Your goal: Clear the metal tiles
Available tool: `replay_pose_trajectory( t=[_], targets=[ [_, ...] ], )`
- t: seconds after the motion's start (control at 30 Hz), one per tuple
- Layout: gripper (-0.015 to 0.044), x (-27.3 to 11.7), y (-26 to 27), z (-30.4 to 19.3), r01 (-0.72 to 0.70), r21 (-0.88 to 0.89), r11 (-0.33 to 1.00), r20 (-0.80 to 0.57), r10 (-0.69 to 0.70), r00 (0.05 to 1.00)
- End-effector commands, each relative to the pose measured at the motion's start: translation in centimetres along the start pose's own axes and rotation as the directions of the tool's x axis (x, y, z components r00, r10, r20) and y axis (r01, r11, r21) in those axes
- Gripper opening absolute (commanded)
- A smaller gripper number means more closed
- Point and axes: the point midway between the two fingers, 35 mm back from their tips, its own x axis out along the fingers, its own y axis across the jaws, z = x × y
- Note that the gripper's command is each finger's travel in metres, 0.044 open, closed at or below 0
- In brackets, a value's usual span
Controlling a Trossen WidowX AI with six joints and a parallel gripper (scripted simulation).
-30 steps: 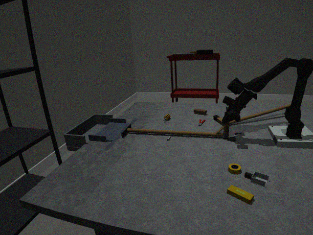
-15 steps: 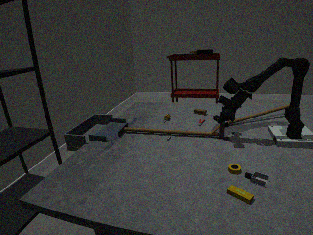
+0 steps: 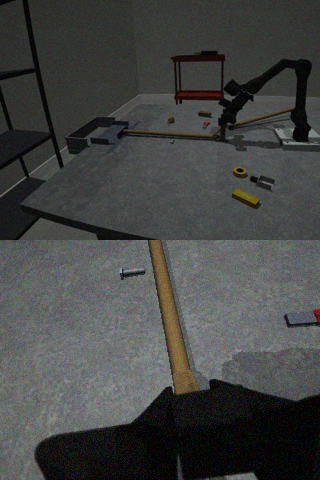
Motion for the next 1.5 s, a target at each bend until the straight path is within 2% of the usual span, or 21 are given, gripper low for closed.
replay_pose_trajectory(
  t=[0.0,1.47],
  targets=[
    [0.0,0.4,0.0,1.2,0.002,0.003,1.0,0.018,-0.003,1.0],
    [0.0,4.1,0.0,6.8,0.003,0.003,1.0,0.022,-0.003,1.0]
  ],
)
